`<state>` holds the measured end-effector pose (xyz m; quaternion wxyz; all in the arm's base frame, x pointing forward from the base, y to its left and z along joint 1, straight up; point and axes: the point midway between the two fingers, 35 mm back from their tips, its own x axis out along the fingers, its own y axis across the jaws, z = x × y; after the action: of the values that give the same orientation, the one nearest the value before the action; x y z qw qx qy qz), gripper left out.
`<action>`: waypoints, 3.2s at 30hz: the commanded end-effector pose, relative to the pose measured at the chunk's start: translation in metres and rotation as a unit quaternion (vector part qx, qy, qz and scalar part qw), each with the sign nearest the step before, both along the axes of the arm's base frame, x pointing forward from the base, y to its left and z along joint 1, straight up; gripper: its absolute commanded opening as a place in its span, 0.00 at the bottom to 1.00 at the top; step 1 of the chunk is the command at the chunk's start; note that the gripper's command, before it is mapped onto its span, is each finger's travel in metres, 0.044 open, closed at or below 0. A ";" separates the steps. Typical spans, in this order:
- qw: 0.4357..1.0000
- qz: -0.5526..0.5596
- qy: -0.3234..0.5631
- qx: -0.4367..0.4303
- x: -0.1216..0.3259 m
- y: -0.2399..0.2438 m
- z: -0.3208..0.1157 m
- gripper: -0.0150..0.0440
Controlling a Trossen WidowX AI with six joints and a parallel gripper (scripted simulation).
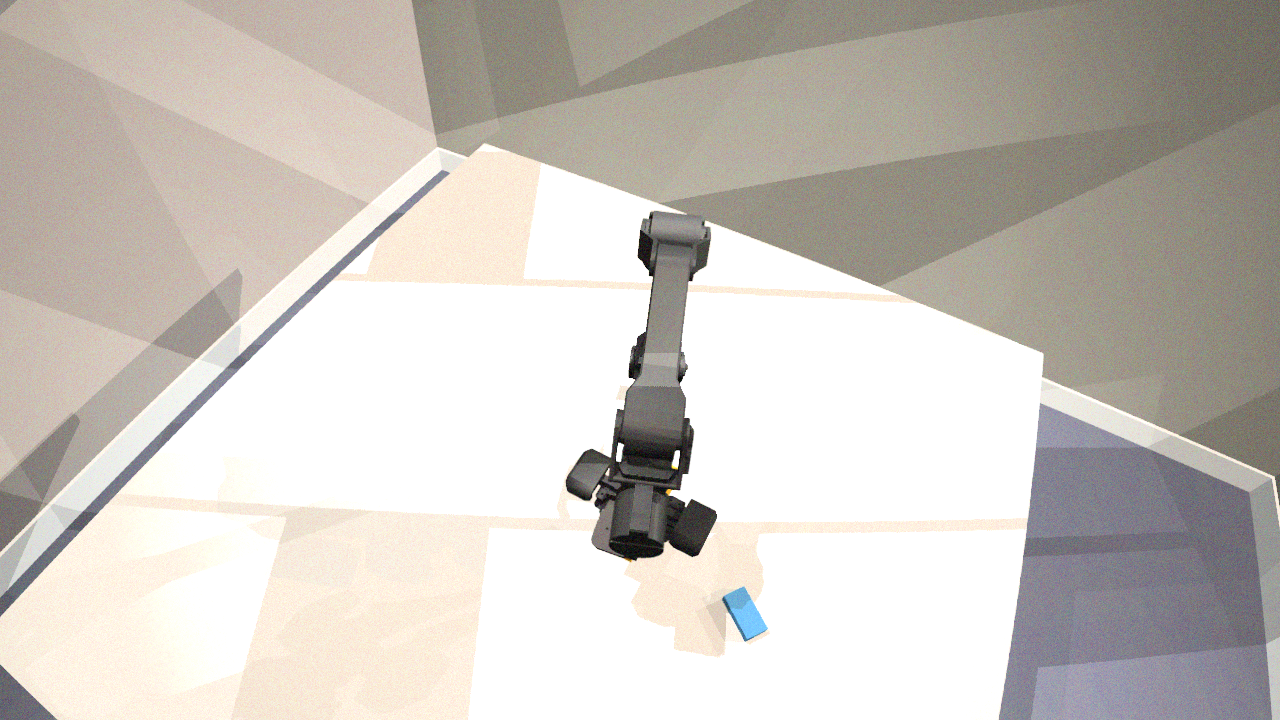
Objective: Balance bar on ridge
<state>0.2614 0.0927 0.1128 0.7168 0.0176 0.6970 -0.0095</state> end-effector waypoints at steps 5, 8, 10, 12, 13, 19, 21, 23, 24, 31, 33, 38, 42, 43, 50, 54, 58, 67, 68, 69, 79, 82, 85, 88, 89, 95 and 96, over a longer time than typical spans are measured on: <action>1.000 -0.001 0.000 -0.001 0.000 0.000 0.001 0.25; 1.000 -0.001 0.000 -0.001 0.000 0.000 0.001 0.25; 1.000 -0.001 0.000 -0.001 0.000 0.000 0.001 0.25; 1.000 -0.001 0.000 -0.001 0.000 0.000 0.001 0.25; 1.000 -0.001 0.000 -0.001 0.000 0.000 0.001 0.25; 1.000 -0.001 0.000 -0.001 0.000 0.000 0.001 0.25; 1.000 -0.001 0.000 -0.001 0.000 0.000 0.001 0.25; 1.000 -0.001 0.000 -0.001 0.000 0.000 0.000 0.25; 1.000 -0.001 0.000 -0.001 0.000 0.000 0.000 0.25; 1.000 -0.001 0.000 -0.001 0.000 0.000 0.000 0.25; 1.000 -0.001 0.000 -0.001 0.000 0.000 0.000 0.25; 1.000 -0.001 0.000 -0.001 0.000 0.000 0.000 0.25; 1.000 0.000 0.000 0.000 0.000 0.000 0.000 0.25; 1.000 0.000 0.000 0.000 0.000 0.000 0.000 0.25; 1.000 0.000 0.000 0.000 0.000 0.000 0.000 0.25; 1.000 0.000 0.000 0.000 0.000 0.000 0.000 0.25; 1.000 0.000 0.000 0.000 0.000 0.000 0.000 0.25; 1.000 0.000 0.000 0.000 0.000 0.000 0.000 0.25; 1.000 0.000 0.000 0.000 0.000 0.000 0.000 0.25; 1.000 0.000 0.000 0.000 0.000 0.000 0.000 0.25; 1.000 0.000 0.000 0.000 0.000 0.000 0.000 0.54; 1.000 0.000 0.000 0.000 0.000 0.000 0.000 0.54; 1.000 0.000 0.000 0.000 0.000 0.000 0.000 0.54; 1.000 0.000 0.000 0.000 0.000 0.000 0.000 0.54; 1.000 0.000 0.000 0.000 0.000 0.000 0.000 0.54; 1.000 0.000 0.000 0.000 0.000 0.000 0.000 0.54; 1.000 0.000 0.000 0.000 0.000 0.000 0.000 0.54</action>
<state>0.2613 0.0926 0.1130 0.7166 0.0176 0.6972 -0.0096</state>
